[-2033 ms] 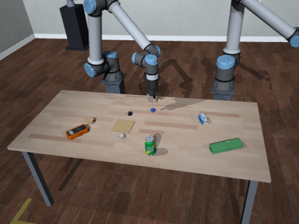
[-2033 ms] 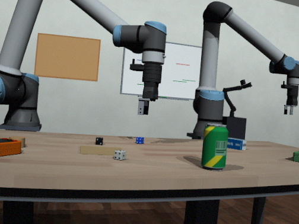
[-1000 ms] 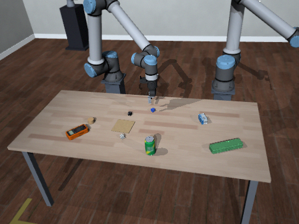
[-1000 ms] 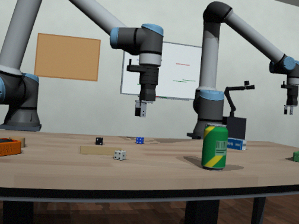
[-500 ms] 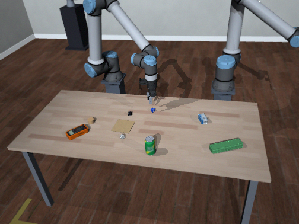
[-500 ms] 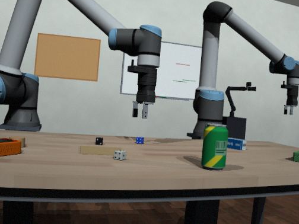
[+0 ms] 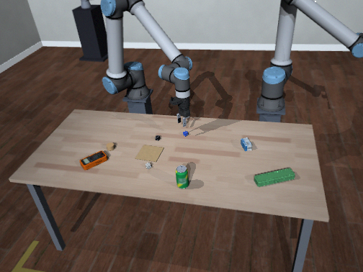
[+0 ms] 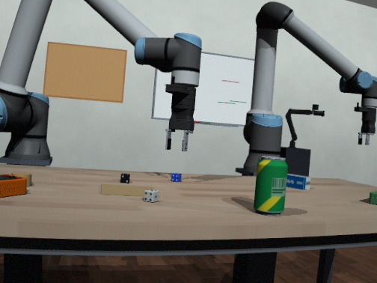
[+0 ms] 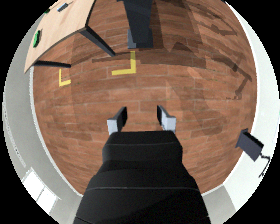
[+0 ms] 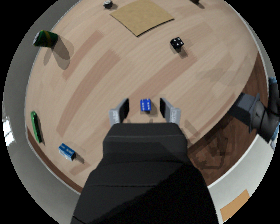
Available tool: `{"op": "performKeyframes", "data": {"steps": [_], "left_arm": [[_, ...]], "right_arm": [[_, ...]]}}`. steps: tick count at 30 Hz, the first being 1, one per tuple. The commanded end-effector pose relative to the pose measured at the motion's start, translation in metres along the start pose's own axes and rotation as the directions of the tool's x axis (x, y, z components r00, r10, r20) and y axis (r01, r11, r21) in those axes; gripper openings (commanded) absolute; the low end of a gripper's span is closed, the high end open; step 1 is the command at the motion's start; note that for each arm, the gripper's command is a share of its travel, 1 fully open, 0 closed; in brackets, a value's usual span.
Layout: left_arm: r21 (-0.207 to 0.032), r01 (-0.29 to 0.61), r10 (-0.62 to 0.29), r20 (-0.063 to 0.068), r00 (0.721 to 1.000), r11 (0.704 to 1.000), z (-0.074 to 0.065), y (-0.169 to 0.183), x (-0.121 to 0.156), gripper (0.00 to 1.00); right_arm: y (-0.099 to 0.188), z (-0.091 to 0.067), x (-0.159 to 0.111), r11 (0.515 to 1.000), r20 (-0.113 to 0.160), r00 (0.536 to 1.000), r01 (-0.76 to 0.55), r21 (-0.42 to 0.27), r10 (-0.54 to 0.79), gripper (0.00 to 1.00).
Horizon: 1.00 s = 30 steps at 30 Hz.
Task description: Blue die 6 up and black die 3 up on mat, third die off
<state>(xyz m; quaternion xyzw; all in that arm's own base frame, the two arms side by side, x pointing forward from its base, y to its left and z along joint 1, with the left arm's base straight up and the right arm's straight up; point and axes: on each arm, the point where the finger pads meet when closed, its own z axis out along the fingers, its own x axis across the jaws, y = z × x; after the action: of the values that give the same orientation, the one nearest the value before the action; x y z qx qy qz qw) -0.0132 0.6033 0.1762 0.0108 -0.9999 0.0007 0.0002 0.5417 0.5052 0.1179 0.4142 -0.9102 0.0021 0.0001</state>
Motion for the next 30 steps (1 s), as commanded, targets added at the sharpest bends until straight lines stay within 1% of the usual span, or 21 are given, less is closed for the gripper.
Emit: {"op": "performKeyframes", "data": {"steps": [1,2,3,7,8,9,11,14,15,17,18,20,21,23,24,25,26,28,30], "left_arm": [[-0.002,0.0,0.0,0.0,1.0,1.0,-0.0008,0.0006,-0.0002,1.0],[-0.002,0.0,0.0,0.0,1.0,1.0,-0.0008,0.0006,-0.0002,1.0],[-0.002,0.0,0.0,0.0,1.0,1.0,-0.0008,0.0006,-0.0002,1.0],[-0.002,0.0,0.0,0.0,1.0,1.0,-0.0008,0.0006,-0.0002,1.0],[-0.002,0.0,0.0,0.0,1.0,1.0,-0.0008,0.0006,-0.0002,1.0],[-0.002,0.0,0.0,0.0,1.0,1.0,-0.0008,0.0006,-0.0002,1.0],[-0.002,0.0,0.0,0.0,1.0,1.0,-0.0008,0.0006,-0.0002,1.0],[-0.002,0.0,0.0,0.0,1.0,1.0,-0.0008,0.0006,-0.0002,1.0],[-0.002,0.0,0.0,0.0,1.0,1.0,-0.0008,0.0006,-0.0002,1.0],[-0.002,0.0,0.0,0.0,1.0,1.0,-0.0008,0.0006,-0.0002,1.0],[-0.002,0.0,0.0,0.0,1.0,1.0,-0.0008,0.0006,-0.0002,1.0],[-0.002,0.0,0.0,0.0,1.0,1.0,-0.0008,0.0006,-0.0002,1.0],[-0.002,0.0,0.0,0.0,1.0,1.0,-0.0008,0.0006,-0.0002,1.0],[-0.002,0.0,0.0,0.0,1.0,1.0,-0.0008,0.0006,-0.0002,1.0],[-0.002,0.0,0.0,0.0,1.0,1.0,-0.0008,0.0006,-0.0002,1.0],[-0.002,0.0,0.0,0.0,1.0,1.0,-0.0008,0.0006,-0.0002,1.0],[-0.002,0.0,0.0,0.0,1.0,1.0,-0.0008,0.0006,-0.0002,1.0],[-0.002,0.0,0.0,0.0,1.0,1.0,-0.0008,0.0006,-0.0002,1.0],[-0.002,0.0,0.0,0.0,1.0,1.0,-0.0008,0.0006,-0.0002,1.0]], "right_arm": [[0.0003,0.0006,-0.0017,0.987,0.003,0.987,0.163,-0.003,-0.163,1.0],[0.0006,0.001,-0.0019,0.98,0.003,0.98,0.2,-0.003,-0.2,1.0],[0.0006,0.0011,-0.0019,0.978,0.003,0.978,0.206,-0.003,-0.206,1.0],[0.0017,0.0026,-0.0024,0.944,0.003,0.944,0.331,-0.003,-0.331,1.0],[0.0017,0.0026,-0.0024,0.943,0.003,0.943,0.332,-0.003,-0.332,1.0],[0.0022,0.0031,-0.0026,0.928,0.003,0.928,0.372,-0.003,-0.372,1.0],[0.0022,0.0031,-0.0026,0.928,0.003,0.928,0.372,-0.003,-0.372,1.0],[0.0037,0.0046,-0.0029,0.875,0.004,0.875,0.484,-0.002,-0.484,1.0],[0.0037,0.0046,-0.0029,0.875,0.004,0.875,0.485,-0.002,-0.485,1.0],[0.0048,0.0055,-0.003,0.836,0.004,0.836,0.549,-0.002,-0.549,1.0],[0.0049,0.0055,-0.003,0.833,0.004,0.833,0.553,-0.002,-0.553,1.0],[0.0061,0.0064,-0.003,0.789,0.004,0.789,0.614,-0.002,-0.614,1.0],[0.0061,0.0064,-0.003,0.787,0.004,0.787,0.616,-0.002,-0.616,1.0],[0.0074,0.0073,-0.0029,0.739,0.004,0.739,0.674,-0.001,-0.674,1.0],[0.008,0.0076,-0.0028,0.72,0.004,0.72,0.693,-0.001,-0.693,1.0],[0.0081,0.0077,-0.0028,0.714,0.004,0.714,0.7,-0.001,-0.7,1.0],[0.0088,0.0081,-0.0027,0.689,0.004,0.689,0.725,-0.001,-0.725,1.0],[0.0088,0.0081,-0.0027,0.689,0.004,0.689,0.725,-0.001,-0.725,1.0],[0.0102,0.0089,-0.0025,0.638,0.004,0.638,0.77,-0.001,-0.77,1.0]]}}
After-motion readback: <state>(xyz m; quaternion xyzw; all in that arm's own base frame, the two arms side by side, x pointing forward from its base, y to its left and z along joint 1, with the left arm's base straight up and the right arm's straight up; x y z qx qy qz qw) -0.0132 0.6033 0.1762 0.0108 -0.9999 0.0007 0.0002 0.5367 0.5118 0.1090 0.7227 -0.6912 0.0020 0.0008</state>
